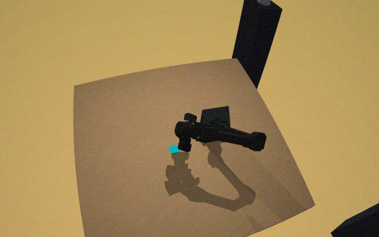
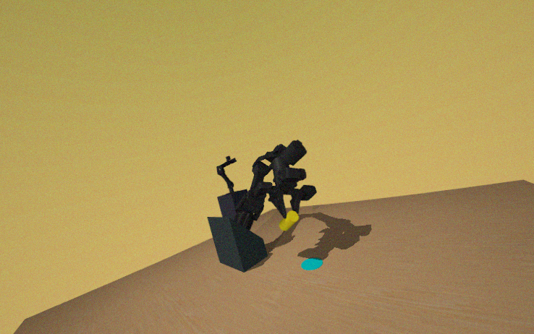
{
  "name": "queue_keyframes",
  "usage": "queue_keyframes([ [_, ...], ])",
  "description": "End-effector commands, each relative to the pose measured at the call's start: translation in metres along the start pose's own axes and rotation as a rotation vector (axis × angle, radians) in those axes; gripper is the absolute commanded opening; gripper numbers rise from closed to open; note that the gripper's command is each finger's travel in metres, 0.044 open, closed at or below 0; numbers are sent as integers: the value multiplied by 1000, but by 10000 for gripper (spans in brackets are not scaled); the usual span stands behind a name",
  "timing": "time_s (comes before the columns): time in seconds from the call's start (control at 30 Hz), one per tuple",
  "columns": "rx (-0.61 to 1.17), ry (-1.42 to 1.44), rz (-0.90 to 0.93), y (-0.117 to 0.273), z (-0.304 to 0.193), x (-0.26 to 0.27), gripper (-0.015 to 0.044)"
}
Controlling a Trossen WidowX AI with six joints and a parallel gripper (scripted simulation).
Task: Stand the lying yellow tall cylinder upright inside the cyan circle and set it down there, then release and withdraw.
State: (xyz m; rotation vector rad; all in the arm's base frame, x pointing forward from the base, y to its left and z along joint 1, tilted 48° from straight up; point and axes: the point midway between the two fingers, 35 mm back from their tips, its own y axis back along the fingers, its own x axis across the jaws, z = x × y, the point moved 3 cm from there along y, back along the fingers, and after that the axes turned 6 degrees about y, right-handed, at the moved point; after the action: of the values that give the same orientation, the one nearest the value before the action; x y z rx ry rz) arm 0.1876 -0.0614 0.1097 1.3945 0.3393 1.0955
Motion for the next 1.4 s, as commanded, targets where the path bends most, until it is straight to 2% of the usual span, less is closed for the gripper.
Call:
queue_keyframes([
  [0.0, -27, -6, -9, 1, -1, 0, 105],
  [1.37, -294, -71, -26, 0, -10, -1, 105],
])
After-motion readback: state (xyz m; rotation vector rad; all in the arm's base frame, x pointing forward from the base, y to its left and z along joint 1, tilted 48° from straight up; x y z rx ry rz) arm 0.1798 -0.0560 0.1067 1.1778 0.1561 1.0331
